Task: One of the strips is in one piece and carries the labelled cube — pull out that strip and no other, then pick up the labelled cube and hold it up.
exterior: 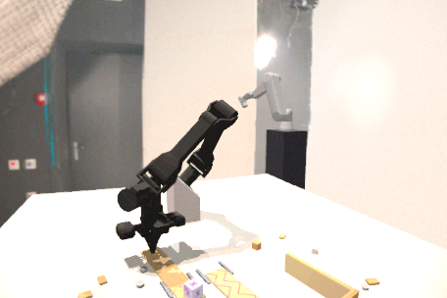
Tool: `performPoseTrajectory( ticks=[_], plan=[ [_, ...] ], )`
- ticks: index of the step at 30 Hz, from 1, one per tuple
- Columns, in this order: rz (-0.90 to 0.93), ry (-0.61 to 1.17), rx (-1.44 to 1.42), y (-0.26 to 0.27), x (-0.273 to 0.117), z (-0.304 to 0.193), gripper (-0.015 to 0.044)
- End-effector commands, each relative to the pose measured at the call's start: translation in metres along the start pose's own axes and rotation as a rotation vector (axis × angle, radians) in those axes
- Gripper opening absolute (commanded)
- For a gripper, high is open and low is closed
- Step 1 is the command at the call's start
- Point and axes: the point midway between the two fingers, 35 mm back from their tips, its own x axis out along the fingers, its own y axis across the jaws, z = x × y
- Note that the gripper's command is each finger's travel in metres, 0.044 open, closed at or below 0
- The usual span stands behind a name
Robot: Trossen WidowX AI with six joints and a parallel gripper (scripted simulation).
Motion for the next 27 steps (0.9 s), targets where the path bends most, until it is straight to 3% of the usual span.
performPoseTrajectory(
  ticks=[1, 25, 27],
  plan=[
    [0.016, 0.028, 0.008, 0.006, 0.006, -0.01, 0.0],
    [0.016, 0.028, 0.008, 0.006, 0.006, -0.01, 0.0],
    [0.002, 0.007, 0.002, -0.001, -0.009, 0.0, 0.0]
  ],
)
